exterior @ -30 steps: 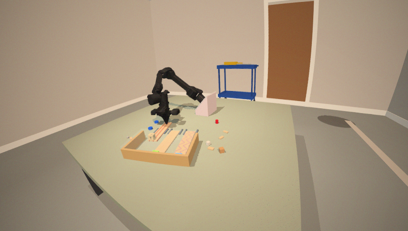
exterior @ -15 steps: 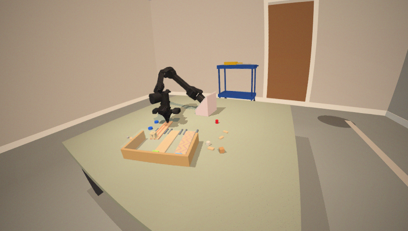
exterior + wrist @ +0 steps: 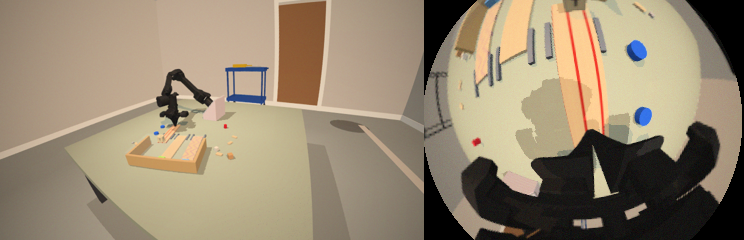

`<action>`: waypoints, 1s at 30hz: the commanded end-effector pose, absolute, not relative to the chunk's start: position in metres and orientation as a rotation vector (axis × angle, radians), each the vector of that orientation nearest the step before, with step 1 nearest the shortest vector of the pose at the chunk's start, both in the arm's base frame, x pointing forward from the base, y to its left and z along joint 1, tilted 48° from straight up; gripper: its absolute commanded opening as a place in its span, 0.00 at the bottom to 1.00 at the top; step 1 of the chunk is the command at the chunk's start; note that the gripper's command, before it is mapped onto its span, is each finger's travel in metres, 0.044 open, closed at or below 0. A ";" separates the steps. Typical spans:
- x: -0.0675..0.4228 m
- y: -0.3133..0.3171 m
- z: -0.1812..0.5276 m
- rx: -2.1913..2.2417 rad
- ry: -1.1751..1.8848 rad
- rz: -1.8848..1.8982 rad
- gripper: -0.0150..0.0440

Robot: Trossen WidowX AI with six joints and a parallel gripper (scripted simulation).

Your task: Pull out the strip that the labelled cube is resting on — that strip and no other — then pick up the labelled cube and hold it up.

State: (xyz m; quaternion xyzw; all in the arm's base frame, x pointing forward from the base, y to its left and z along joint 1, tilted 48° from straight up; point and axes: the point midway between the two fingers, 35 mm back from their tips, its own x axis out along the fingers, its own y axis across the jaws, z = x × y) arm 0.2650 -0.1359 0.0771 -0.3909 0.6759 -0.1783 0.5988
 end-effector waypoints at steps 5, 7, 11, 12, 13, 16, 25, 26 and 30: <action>0.244 -0.143 0.075 -0.901 1.604 -0.414 0.25; 0.244 -0.143 0.075 -0.901 1.604 -0.414 0.25; 0.244 -0.143 0.075 -0.901 1.604 -0.414 0.25; 0.244 -0.143 0.075 -0.901 1.604 -0.414 0.25; 0.244 -0.143 0.075 -0.901 1.604 -0.414 0.25; 0.244 -0.143 0.075 -0.901 1.604 -0.414 0.25; 0.244 -0.143 0.075 -0.901 1.604 -0.414 0.25; 0.244 -0.143 0.075 -0.901 1.604 -0.414 0.25; 0.244 -0.143 0.075 -0.901 1.604 -0.414 0.25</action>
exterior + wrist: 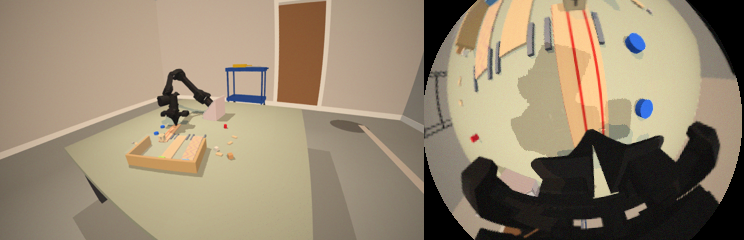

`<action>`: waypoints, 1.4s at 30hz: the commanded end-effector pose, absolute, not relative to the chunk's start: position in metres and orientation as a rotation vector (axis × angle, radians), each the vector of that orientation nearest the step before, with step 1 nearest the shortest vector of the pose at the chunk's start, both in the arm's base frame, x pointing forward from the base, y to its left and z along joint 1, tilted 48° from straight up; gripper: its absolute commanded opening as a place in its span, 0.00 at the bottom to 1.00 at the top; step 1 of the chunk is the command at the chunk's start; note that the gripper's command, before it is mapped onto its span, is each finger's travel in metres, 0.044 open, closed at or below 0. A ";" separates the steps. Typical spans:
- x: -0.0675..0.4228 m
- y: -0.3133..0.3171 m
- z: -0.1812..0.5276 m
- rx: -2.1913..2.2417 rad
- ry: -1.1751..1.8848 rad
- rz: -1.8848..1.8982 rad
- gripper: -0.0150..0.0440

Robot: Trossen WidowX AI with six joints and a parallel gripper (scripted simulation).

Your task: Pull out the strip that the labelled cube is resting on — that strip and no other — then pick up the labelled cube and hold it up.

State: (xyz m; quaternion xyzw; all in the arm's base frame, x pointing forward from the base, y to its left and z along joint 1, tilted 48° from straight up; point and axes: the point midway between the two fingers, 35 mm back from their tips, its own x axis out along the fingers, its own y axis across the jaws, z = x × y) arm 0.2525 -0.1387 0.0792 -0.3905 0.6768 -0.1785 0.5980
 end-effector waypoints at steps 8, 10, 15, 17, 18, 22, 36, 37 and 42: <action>0.244 -0.143 0.075 -0.901 1.604 -0.414 0.25; 0.253 -0.137 0.080 -0.905 1.572 -0.414 0.25; 0.254 -0.109 0.106 -0.899 1.603 -0.412 0.25; 0.254 -0.108 0.107 -0.900 1.604 -0.412 0.25; 0.254 -0.108 0.107 -0.900 1.604 -0.412 0.25; 0.267 -0.106 0.103 -0.917 1.611 -0.395 0.39; 0.312 -0.095 0.097 -0.925 1.613 -0.385 1.00; 0.315 -0.094 0.096 -0.925 1.613 -0.385 1.00; 0.331 -0.090 0.095 -0.925 1.612 -0.385 1.00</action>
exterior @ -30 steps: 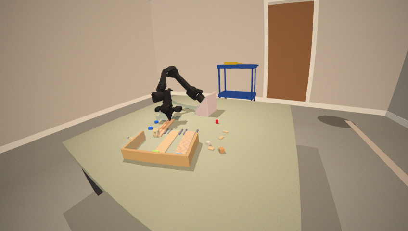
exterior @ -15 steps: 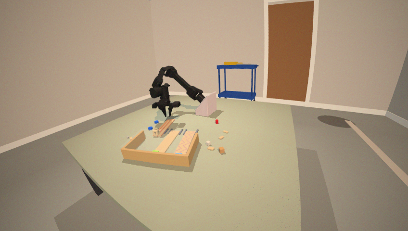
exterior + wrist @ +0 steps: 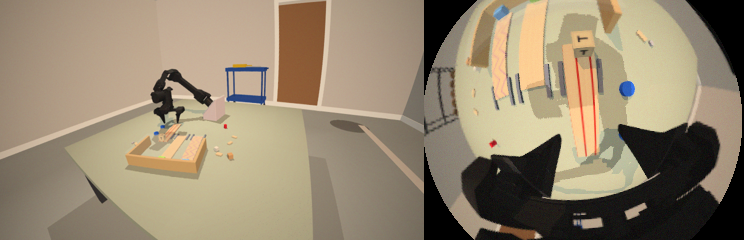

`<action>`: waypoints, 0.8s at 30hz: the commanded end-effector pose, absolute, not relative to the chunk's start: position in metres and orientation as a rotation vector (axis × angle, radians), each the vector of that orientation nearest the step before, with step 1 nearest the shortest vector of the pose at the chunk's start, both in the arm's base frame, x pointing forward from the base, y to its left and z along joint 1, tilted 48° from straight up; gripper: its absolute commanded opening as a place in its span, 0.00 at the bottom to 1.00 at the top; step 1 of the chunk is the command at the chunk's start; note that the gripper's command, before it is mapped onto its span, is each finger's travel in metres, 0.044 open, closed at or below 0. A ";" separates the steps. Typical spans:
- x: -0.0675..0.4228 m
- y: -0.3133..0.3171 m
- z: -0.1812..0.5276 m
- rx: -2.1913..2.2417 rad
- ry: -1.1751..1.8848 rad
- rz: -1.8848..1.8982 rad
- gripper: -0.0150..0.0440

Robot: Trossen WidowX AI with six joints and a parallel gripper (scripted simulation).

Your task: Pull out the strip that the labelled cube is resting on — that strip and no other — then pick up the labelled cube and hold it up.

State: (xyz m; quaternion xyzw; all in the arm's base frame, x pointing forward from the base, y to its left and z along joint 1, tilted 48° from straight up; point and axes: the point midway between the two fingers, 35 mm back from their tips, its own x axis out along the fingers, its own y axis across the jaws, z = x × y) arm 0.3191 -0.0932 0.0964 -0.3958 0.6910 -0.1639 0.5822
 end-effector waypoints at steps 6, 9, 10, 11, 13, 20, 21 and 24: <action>0.350 -0.085 0.093 -0.924 1.612 -0.385 1.00; 0.359 -0.082 0.092 -0.924 1.611 -0.385 1.00; 0.362 -0.081 0.092 -0.924 1.611 -0.385 1.00; 0.365 -0.081 0.091 -0.924 1.611 -0.385 1.00; 0.371 -0.079 0.091 -0.924 1.611 -0.386 1.00; 0.394 -0.073 0.089 -0.923 1.610 -0.386 1.00; 0.397 -0.072 0.089 -0.923 1.610 -0.386 1.00; 0.406 -0.070 0.088 -0.923 1.609 -0.386 1.00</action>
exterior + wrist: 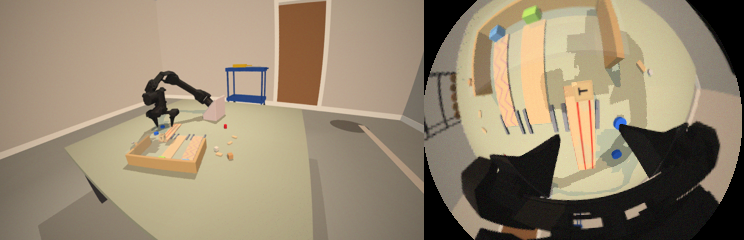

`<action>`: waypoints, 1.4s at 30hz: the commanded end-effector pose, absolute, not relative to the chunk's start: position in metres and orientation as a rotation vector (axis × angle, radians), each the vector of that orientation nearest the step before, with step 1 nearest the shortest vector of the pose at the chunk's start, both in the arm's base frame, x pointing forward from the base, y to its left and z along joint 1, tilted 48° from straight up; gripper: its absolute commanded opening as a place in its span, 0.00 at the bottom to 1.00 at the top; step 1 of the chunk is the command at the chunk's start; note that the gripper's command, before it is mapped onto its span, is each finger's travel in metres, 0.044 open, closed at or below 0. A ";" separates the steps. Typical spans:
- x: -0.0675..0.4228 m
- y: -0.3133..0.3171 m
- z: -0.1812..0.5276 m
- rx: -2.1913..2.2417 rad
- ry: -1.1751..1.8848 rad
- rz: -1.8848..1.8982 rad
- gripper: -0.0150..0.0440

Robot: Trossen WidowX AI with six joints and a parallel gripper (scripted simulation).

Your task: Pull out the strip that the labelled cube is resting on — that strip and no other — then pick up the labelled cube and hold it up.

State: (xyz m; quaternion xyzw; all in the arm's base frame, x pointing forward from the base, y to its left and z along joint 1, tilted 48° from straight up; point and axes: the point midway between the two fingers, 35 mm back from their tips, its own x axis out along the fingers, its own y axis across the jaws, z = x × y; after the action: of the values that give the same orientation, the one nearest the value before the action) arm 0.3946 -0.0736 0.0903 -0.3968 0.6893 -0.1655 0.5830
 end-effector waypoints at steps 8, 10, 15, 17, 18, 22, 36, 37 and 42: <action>0.431 -0.062 0.084 -0.922 1.608 -0.386 1.00; 0.437 -0.060 0.083 -0.922 1.608 -0.386 1.00; 0.447 -0.056 0.080 -0.922 1.607 -0.386 1.00; 0.447 -0.057 0.079 -0.922 1.607 -0.386 0.91; 0.447 -0.058 0.079 -0.922 1.607 -0.386 0.87; 0.448 -0.063 0.074 -0.921 1.607 -0.386 0.69; 0.448 -0.079 0.059 -0.922 1.607 -0.386 0.68; 0.448 -0.081 0.058 -0.922 1.607 -0.386 0.68; 0.448 -0.087 0.052 -0.922 1.607 -0.387 0.68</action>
State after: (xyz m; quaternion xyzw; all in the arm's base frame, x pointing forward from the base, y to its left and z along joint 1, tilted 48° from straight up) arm 0.4494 -0.0811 0.0567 -0.3940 0.6871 -0.1664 0.5873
